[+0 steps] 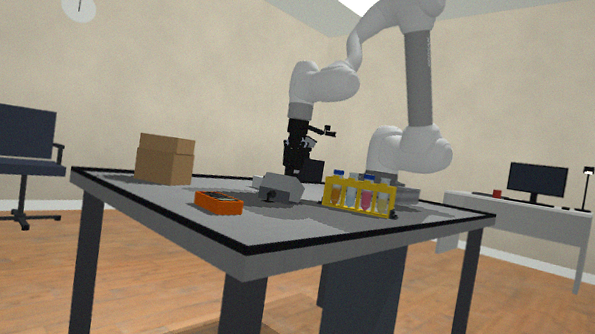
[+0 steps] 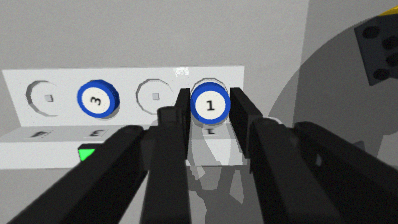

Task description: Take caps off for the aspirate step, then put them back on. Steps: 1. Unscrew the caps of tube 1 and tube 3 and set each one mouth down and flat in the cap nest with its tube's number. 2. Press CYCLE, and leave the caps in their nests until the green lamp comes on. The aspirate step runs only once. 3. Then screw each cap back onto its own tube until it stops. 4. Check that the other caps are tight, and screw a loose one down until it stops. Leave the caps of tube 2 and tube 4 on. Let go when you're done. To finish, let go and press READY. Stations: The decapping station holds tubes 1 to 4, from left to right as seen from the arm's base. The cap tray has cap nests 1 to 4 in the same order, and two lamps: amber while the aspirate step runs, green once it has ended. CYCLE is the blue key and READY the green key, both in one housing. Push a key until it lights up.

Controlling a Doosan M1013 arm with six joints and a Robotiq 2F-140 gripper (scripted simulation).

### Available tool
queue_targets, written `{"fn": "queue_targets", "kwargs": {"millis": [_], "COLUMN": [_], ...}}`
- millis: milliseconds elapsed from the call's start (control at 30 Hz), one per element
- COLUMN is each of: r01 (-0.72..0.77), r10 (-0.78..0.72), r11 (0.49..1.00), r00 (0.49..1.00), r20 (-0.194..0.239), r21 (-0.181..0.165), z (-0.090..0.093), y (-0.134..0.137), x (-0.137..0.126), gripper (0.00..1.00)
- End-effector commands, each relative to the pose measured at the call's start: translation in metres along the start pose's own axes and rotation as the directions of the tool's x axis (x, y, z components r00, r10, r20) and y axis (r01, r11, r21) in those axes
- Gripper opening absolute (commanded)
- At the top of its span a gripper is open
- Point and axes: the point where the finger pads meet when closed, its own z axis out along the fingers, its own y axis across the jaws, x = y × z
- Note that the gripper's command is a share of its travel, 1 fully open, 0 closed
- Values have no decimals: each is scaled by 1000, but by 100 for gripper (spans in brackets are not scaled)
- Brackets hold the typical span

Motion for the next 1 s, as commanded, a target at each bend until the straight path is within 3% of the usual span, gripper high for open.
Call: {"fn": "queue_targets", "kwargs": {"millis": [0,433,500,800,900,967], "r01": [0,0,0,0,0,-166], "r10": [0,0,0,0,0,166], "r11": [1000,1000,1000,1000,1000,986], "r00": [1000,1000,1000,1000,1000,986], "r20": [1,1,1,1,1,1], "r21": [0,0,0,-1,-1,-1], "z": [-13,-78,-78,-122,-122,-122], "y": [0,0,0,0,0,16], "x": [0,0,0,0,0,6], "gripper": [30,30,30,30,30,30]}}
